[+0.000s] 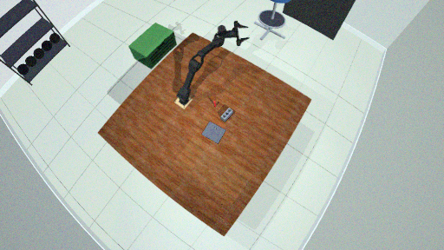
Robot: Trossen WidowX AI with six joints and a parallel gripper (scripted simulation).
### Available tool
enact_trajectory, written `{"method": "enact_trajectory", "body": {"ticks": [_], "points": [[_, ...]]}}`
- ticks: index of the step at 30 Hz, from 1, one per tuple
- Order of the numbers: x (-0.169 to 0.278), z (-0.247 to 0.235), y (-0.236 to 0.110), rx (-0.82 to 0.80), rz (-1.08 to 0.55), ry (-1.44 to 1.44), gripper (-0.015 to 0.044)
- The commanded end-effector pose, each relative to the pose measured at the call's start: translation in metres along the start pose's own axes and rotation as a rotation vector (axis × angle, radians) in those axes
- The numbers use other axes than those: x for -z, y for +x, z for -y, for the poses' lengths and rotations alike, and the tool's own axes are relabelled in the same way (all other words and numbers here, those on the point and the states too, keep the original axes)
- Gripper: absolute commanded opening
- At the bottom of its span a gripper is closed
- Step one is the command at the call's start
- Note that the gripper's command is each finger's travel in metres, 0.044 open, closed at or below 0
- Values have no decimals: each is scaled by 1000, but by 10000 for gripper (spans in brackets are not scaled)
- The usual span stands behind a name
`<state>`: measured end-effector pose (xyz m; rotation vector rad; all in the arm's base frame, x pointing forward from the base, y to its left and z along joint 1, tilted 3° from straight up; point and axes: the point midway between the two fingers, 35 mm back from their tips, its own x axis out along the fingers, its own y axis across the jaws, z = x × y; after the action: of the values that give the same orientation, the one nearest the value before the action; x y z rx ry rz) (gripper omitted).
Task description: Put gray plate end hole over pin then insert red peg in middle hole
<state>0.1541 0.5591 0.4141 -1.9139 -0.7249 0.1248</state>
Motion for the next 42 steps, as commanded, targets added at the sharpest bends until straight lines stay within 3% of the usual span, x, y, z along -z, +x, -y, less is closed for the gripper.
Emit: {"method": "enact_trajectory", "body": {"ticks": [1, 4, 12, 21, 33, 42], "points": [[0, 0, 0, 0, 0, 0, 426], [8, -17, 16, -34, 16, -20, 440], [68, -126, 76, -291, 96, -62, 440], [162, -257, 77, -695, 108, 59, 440], [284, -377, -31, -1315, 12, 334, 440], [338, -404, -142, -1775, -198, 746, 440]]}}
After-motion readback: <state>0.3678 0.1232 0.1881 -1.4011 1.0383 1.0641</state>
